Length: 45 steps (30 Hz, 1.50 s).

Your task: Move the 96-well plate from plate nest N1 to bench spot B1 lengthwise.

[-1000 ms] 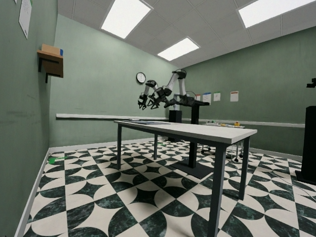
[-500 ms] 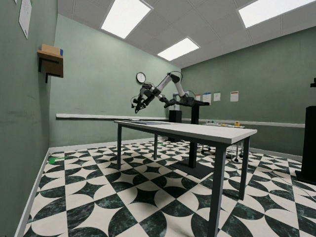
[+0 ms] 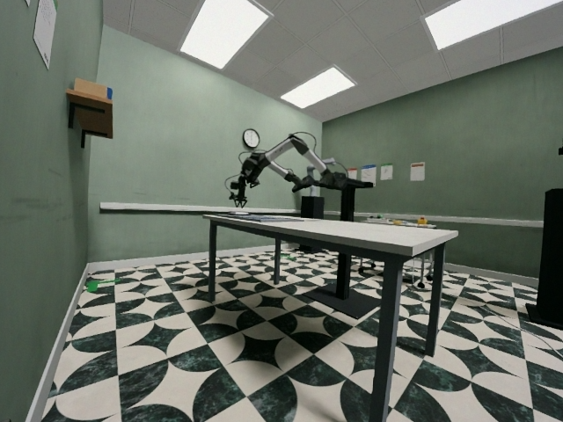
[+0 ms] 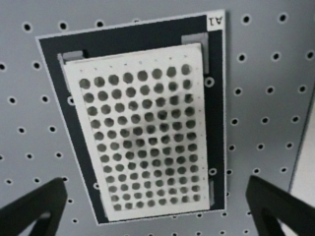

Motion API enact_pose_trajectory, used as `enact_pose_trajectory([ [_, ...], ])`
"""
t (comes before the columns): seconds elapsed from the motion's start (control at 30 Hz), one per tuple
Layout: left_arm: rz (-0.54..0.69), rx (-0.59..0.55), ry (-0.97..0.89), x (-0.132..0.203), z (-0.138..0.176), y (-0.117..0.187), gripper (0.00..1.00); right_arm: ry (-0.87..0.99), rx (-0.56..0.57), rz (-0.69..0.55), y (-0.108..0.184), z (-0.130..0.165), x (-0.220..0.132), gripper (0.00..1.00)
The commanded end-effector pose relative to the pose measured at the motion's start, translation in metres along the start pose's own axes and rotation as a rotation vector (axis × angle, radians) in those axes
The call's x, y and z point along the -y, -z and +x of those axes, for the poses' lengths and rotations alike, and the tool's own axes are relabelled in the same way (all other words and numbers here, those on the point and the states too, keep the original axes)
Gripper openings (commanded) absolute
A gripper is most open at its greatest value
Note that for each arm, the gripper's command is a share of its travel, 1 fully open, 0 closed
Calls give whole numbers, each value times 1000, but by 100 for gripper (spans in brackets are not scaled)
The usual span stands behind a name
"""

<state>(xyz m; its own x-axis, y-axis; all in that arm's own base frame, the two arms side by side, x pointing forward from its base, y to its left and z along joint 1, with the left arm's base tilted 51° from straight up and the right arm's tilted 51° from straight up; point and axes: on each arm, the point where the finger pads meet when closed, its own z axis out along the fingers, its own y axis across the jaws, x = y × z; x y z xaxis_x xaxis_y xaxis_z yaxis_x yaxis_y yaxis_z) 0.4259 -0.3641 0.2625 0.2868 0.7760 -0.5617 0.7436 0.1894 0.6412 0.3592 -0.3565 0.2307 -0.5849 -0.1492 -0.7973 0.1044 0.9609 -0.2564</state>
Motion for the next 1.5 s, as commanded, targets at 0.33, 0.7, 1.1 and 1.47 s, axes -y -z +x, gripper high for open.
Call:
enact_pose_trajectory([
  [0.33,291,-2,-432,101,-84,-25,100,122,-100,-29,-28,1,-5,100],
  [0.7,278,40,-458,103,-107,-19,100,124,-106,-28,-33,3,-6,100],
  [1.1,280,41,-458,104,-107,-19,100,122,-98,-19,-49,3,-4,100],
  [1.47,281,40,-458,104,-107,-19,100,127,-94,-21,-56,4,-5,96],
])
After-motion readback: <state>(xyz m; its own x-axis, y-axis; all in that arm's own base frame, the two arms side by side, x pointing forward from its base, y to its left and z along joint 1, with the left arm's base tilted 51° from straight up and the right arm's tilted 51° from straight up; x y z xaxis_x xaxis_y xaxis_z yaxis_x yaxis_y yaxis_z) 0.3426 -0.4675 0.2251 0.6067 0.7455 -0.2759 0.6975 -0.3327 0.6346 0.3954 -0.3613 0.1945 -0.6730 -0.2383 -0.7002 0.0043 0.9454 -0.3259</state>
